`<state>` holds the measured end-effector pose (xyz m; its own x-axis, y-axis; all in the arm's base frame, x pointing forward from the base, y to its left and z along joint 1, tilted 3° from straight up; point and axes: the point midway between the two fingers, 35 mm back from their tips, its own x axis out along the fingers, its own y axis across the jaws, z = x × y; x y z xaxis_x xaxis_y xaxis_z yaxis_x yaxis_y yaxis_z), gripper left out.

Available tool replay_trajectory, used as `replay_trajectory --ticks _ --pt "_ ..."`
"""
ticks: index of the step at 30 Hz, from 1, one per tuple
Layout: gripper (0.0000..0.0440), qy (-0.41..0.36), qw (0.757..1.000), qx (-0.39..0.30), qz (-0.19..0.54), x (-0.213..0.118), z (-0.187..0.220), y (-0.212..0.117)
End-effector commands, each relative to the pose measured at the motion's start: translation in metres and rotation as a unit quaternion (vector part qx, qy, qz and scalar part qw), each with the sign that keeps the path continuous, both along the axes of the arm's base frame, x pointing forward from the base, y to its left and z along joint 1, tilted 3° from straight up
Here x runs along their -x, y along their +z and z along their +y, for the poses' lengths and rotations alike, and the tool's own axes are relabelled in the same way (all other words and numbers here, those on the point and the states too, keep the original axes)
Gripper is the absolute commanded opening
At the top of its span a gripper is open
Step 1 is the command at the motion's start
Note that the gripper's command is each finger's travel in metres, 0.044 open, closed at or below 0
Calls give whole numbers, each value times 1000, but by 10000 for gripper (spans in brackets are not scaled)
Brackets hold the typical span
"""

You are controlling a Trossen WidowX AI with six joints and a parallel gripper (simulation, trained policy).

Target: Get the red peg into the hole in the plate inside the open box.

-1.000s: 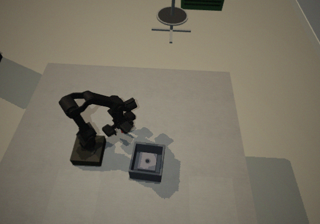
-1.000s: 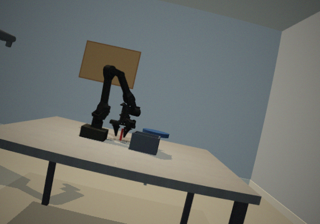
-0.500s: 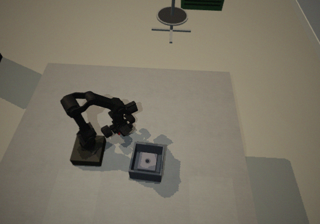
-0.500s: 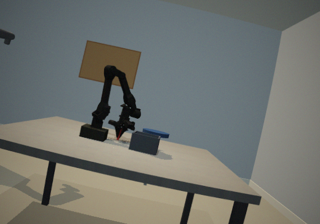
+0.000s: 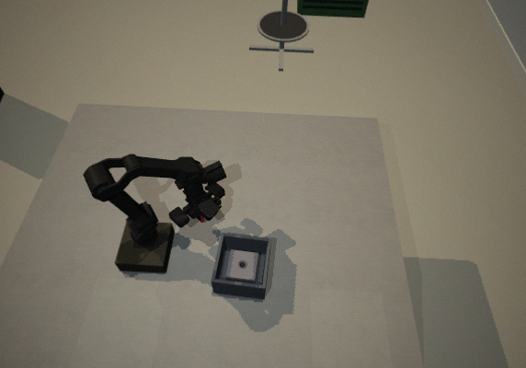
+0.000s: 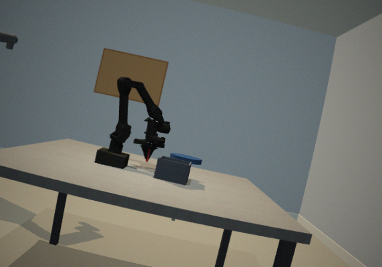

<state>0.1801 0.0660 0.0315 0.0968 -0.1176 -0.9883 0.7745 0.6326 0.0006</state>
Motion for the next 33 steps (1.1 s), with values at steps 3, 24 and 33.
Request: replay_trajectory --ticks 3,24,33 --pt "0 23 999 18 -30 -13 -9 24" --pt "0 24 994 59 -85 -60 -57 85" --pt "0 -6 993 65 -94 -77 -85 89"
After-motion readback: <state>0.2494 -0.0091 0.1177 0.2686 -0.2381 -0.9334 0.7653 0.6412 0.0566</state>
